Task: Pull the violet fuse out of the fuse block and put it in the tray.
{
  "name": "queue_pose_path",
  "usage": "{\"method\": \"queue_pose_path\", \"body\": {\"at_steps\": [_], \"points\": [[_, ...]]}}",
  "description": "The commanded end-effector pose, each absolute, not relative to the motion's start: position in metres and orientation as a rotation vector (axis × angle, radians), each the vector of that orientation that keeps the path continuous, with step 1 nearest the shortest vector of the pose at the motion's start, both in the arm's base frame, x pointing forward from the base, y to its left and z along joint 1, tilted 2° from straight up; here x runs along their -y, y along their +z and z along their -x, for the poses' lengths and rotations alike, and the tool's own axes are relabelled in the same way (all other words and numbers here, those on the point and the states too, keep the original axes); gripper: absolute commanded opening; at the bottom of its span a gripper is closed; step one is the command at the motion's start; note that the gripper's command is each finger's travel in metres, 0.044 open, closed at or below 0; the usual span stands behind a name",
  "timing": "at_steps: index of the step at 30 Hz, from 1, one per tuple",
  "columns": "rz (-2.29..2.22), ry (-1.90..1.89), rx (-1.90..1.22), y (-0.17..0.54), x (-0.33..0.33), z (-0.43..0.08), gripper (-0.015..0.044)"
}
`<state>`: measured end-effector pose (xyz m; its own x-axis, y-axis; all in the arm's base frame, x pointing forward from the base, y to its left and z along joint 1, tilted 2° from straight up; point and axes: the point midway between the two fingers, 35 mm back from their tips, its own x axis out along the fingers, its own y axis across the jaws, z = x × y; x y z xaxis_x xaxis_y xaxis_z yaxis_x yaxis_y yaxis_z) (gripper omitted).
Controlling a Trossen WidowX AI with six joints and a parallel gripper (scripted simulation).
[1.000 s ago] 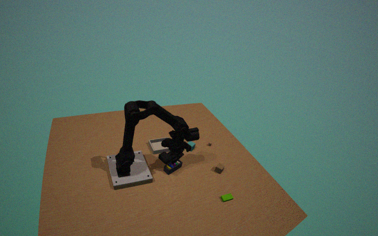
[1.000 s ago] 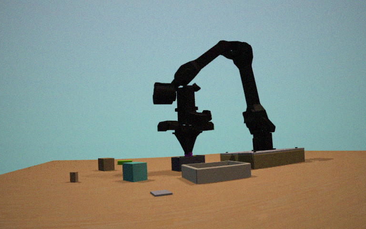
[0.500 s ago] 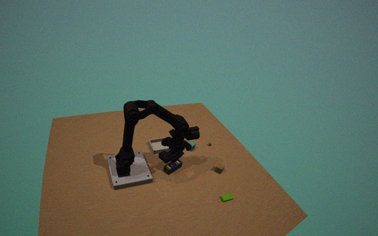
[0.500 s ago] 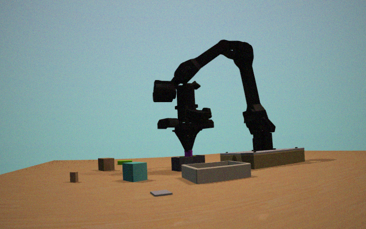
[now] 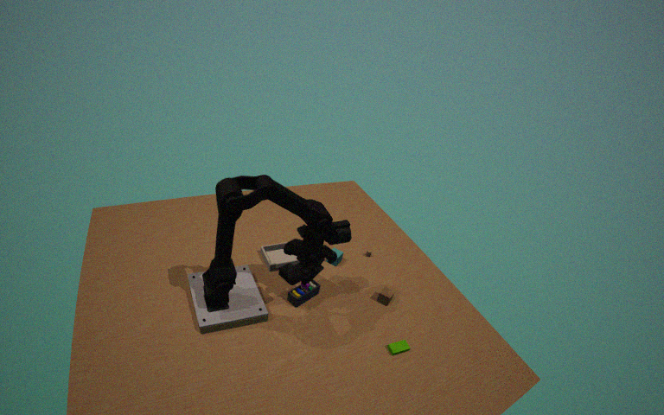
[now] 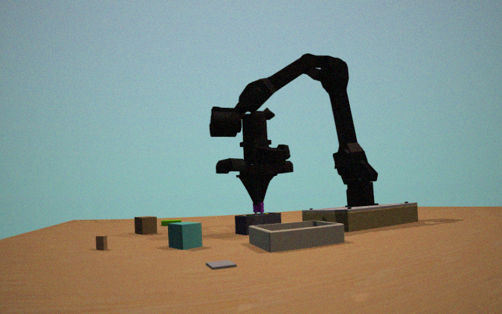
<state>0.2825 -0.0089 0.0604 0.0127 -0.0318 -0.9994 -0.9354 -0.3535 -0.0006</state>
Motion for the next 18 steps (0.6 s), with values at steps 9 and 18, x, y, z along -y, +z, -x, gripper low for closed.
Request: {"method": "queue_pose_path", "body": {"at_steps": [9, 18], "points": [[1.507, 1.445, -1.035, 0.0680, 0.0091, -0.2833, 0.0000], [1.507, 1.445, -1.035, 0.0719, 0.0091, -0.2830, 0.0000]]}}
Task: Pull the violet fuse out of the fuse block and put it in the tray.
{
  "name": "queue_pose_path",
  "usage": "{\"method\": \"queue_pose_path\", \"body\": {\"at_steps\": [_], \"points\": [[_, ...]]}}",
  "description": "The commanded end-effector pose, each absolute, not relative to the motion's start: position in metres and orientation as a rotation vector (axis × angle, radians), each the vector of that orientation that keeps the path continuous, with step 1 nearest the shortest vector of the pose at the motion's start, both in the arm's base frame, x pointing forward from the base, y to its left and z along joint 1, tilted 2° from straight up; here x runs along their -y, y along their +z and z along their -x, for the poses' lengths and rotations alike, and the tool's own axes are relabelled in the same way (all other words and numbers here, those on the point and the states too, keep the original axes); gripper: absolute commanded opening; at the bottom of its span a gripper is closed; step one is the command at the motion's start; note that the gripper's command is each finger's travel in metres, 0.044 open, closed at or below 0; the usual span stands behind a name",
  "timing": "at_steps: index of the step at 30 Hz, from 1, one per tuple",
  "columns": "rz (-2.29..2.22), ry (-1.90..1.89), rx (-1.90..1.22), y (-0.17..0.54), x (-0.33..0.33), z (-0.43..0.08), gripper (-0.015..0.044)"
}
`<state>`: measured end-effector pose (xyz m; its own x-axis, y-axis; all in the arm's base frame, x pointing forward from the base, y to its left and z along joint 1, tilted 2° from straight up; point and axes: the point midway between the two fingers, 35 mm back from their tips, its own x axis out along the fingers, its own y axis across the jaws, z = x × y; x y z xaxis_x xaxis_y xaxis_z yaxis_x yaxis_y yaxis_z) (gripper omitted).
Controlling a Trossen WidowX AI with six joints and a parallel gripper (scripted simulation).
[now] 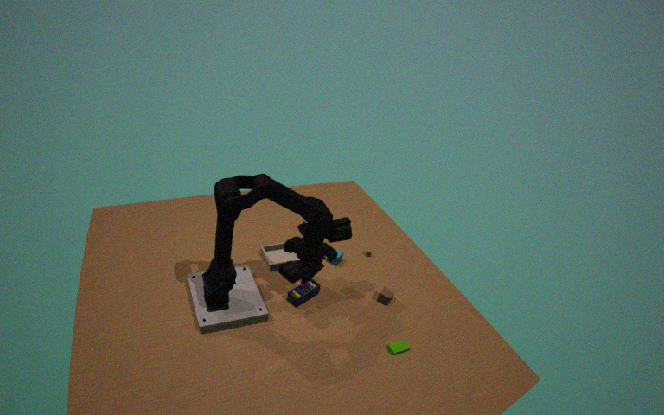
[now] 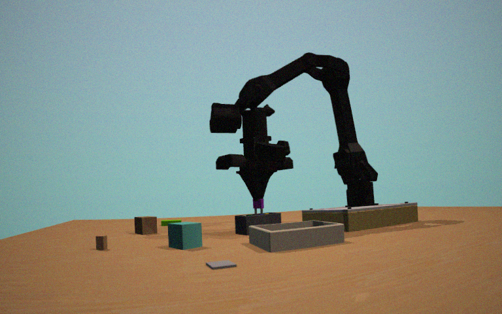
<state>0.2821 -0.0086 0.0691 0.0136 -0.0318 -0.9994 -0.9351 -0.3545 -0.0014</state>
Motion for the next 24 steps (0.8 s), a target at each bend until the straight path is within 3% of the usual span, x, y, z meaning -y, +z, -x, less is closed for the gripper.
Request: {"method": "queue_pose_path", "body": {"at_steps": [1, 24], "points": [[1.507, 1.445, -1.035, 0.073, 0.009, -0.283, 0.0000], [1.506, 1.445, -1.033, 0.094, -0.009, -0.288, 0.0000]]}}
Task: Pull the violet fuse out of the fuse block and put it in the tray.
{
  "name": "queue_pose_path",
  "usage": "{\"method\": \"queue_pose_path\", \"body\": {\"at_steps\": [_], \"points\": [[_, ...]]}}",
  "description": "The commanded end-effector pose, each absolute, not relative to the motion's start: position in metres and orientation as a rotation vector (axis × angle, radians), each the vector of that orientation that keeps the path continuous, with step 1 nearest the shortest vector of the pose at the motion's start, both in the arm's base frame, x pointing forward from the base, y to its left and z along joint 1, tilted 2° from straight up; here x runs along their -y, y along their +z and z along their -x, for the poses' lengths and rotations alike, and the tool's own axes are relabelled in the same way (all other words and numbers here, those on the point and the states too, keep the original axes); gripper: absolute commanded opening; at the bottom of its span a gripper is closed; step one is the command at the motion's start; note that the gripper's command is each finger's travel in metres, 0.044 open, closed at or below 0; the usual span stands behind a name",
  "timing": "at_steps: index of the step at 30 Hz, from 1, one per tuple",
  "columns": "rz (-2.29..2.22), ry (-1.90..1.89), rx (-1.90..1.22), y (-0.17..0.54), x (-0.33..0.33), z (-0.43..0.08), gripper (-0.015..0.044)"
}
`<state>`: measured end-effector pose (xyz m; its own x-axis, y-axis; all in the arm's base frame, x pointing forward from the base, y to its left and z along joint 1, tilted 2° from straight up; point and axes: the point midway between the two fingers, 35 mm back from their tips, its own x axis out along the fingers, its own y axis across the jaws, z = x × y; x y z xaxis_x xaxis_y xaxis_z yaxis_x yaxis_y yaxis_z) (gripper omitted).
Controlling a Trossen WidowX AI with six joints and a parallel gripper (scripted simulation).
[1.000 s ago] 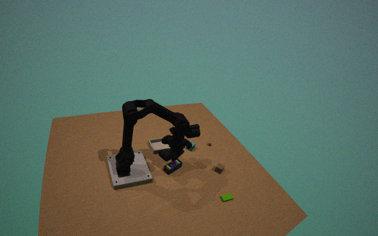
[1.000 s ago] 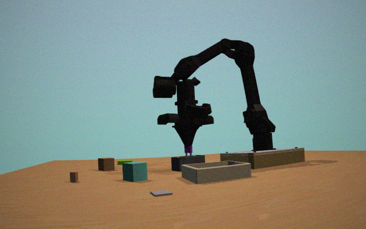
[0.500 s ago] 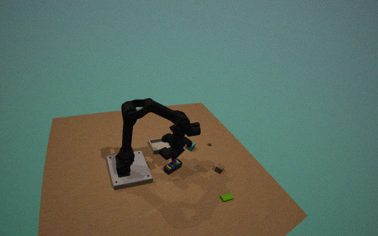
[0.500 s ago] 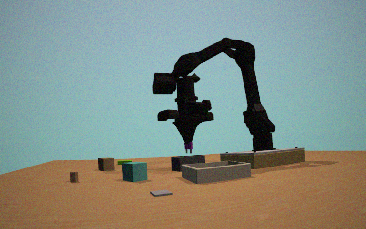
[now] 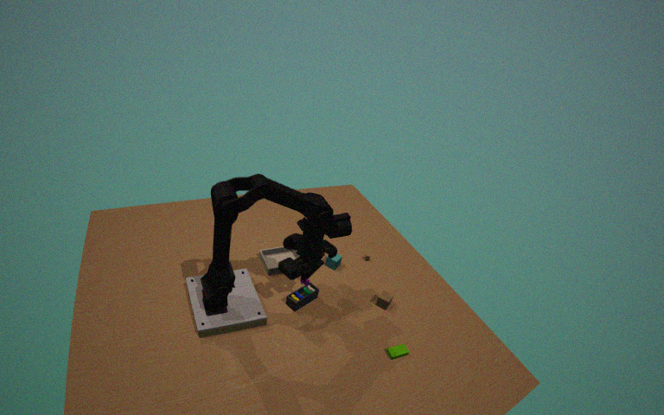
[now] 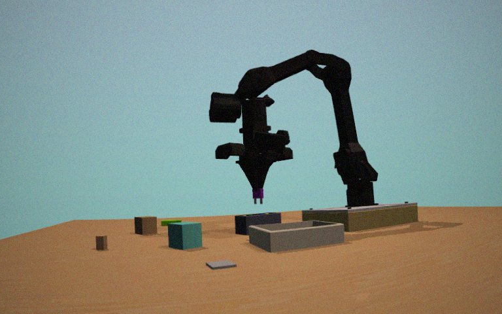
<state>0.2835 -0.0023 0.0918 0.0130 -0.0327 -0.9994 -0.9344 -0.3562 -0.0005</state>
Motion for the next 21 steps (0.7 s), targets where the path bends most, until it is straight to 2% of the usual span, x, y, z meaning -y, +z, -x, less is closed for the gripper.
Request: {"method": "queue_pose_path", "body": {"at_steps": [1, 21], "points": [[1.506, 1.446, -1.032, 0.094, -0.014, -0.289, 0.0000], [1.499, 1.448, -1.024, 0.092, -0.122, -0.295, 0.0000]]}}
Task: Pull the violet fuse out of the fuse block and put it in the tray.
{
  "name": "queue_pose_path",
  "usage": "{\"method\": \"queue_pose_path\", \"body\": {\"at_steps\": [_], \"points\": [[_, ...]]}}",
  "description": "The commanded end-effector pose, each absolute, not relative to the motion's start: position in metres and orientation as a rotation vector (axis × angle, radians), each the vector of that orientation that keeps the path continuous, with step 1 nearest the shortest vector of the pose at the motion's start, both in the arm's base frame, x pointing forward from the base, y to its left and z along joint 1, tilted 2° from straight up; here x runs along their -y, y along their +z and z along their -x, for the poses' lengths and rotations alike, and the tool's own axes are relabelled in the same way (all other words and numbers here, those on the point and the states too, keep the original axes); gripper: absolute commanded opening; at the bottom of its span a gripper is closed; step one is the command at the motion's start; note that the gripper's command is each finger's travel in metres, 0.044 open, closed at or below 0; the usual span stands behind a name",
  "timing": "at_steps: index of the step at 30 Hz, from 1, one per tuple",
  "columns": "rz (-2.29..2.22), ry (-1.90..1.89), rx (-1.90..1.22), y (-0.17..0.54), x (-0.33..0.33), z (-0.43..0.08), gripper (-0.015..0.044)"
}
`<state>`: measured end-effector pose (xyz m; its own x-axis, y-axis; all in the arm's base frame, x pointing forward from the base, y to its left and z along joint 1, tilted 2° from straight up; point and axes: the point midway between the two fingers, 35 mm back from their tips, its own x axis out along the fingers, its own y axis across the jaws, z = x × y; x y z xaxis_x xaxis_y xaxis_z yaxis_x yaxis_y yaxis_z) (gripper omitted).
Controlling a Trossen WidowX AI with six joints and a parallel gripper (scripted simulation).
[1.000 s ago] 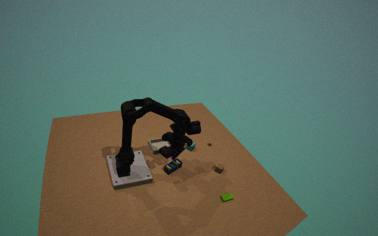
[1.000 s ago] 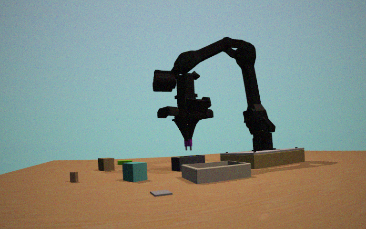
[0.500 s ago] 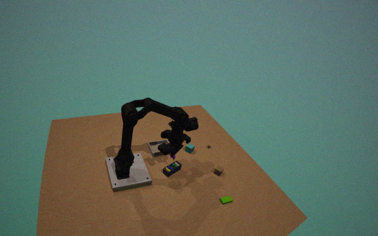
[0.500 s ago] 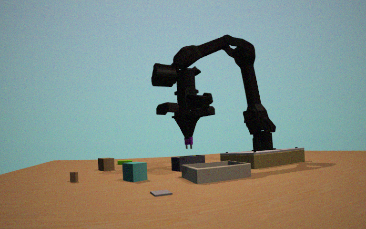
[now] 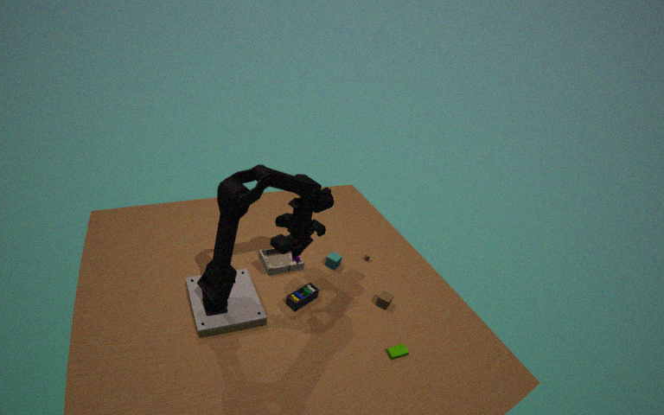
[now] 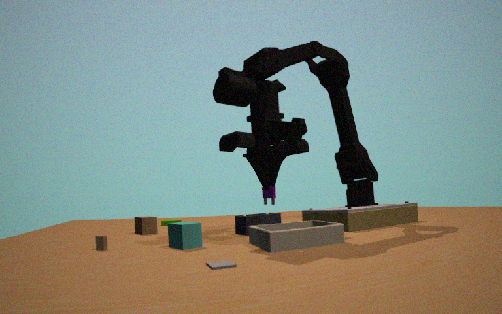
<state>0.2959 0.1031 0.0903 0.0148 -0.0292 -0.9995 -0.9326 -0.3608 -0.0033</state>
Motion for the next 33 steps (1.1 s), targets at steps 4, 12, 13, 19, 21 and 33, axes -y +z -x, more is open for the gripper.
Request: {"method": "queue_pose_path", "body": {"at_steps": [4, 12, 13, 19, 21, 33], "points": [[1.498, 1.449, -1.023, 0.091, -0.145, -0.291, 0.0000], [1.496, 1.451, -1.022, 0.089, -0.181, -0.281, 0.0000], [1.496, 1.451, -1.022, 0.089, -0.181, -0.281, 0.0000], [1.496, 1.451, -1.022, 0.085, -0.182, -0.282, 0.0000], [1.496, 1.451, -1.022, 0.082, -0.182, -0.282, 0.0000], [1.496, 1.451, -1.022, 0.062, -0.181, -0.282, 0.0000]]}}
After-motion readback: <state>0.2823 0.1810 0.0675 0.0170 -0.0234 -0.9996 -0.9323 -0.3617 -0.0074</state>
